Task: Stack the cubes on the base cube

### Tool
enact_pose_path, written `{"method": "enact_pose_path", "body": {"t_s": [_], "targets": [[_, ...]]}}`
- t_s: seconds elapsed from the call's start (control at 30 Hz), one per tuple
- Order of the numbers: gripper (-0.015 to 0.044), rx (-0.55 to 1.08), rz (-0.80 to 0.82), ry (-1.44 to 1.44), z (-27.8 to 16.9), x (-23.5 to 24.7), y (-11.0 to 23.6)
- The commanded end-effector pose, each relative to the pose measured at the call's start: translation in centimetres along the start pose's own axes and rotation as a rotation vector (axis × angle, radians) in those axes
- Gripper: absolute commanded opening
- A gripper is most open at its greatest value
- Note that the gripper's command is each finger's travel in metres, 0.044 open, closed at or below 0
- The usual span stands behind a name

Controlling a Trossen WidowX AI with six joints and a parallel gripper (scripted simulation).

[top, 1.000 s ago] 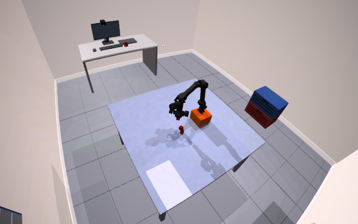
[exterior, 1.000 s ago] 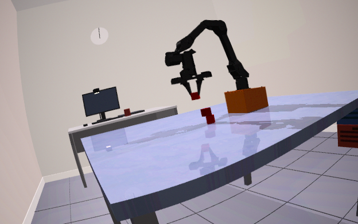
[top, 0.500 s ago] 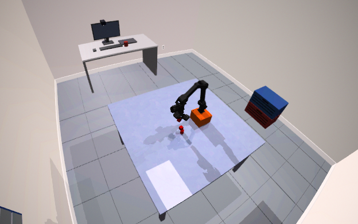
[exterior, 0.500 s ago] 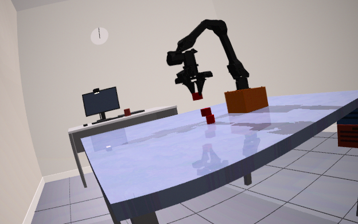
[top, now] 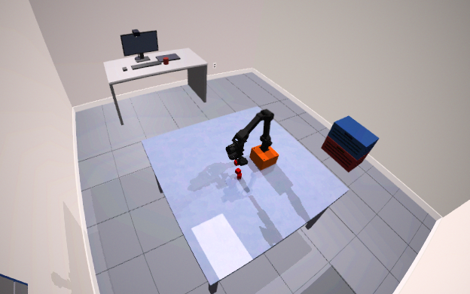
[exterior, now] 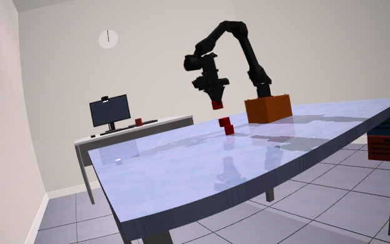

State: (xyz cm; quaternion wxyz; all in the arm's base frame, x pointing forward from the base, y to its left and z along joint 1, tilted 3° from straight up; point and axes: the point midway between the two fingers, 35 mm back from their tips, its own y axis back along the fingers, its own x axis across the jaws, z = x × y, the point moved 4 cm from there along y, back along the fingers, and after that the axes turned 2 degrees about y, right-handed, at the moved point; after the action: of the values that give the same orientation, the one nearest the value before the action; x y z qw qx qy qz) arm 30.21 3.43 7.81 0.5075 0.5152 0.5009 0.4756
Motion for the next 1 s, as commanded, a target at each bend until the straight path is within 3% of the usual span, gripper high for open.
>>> {"method": "enact_pose_path", "body": {"t_s": [0.0, 0.97], "targets": [[0.0105, 0.0, 0.005, -0.093, 0.0, 0.6, -0.1], [0.0105, 0.004, 0.007, -0.957, -0.5, 5.0, -0.6]]}}
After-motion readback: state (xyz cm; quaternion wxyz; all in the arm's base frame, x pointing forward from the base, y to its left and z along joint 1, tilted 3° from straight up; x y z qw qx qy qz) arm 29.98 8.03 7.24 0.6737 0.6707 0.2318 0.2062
